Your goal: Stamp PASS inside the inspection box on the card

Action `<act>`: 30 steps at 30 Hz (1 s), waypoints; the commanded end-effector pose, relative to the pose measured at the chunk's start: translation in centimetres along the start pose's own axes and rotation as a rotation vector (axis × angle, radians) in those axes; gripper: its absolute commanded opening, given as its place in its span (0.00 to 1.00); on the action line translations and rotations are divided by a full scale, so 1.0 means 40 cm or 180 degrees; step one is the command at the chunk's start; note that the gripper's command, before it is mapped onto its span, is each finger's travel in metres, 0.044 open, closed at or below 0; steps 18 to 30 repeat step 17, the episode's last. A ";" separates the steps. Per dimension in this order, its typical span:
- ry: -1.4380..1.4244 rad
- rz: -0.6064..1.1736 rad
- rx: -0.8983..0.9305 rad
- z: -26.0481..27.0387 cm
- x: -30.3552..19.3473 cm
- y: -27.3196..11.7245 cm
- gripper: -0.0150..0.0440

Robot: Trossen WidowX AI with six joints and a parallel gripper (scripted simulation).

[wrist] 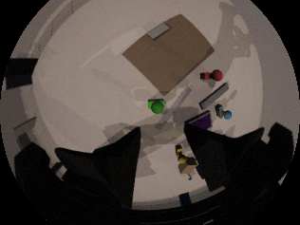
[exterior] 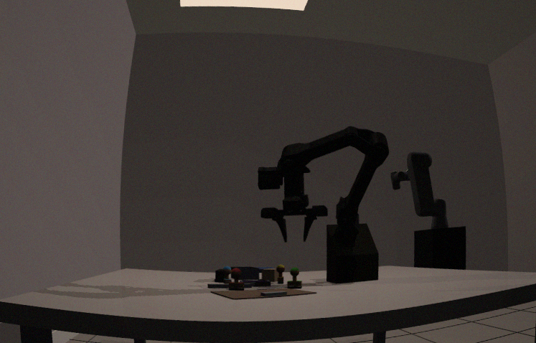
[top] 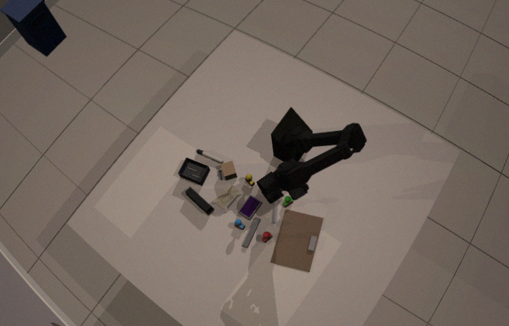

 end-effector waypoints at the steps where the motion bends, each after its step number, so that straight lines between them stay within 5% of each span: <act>1: -0.0026 0.0006 -0.0017 -0.001 0.002 -0.009 0.68; 30: -0.0003 -0.0002 -0.0003 0.000 0.001 -0.003 0.68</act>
Point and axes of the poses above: the point midway between the two fingers, 35 mm back from their tips, its own y axis out along the fingers, its own z axis across the jaws, x = y × z, the point moved 8 cm from there along -y, back along the fingers, and after that the axes turned 6 degrees about -y, right-handed, at the moved point
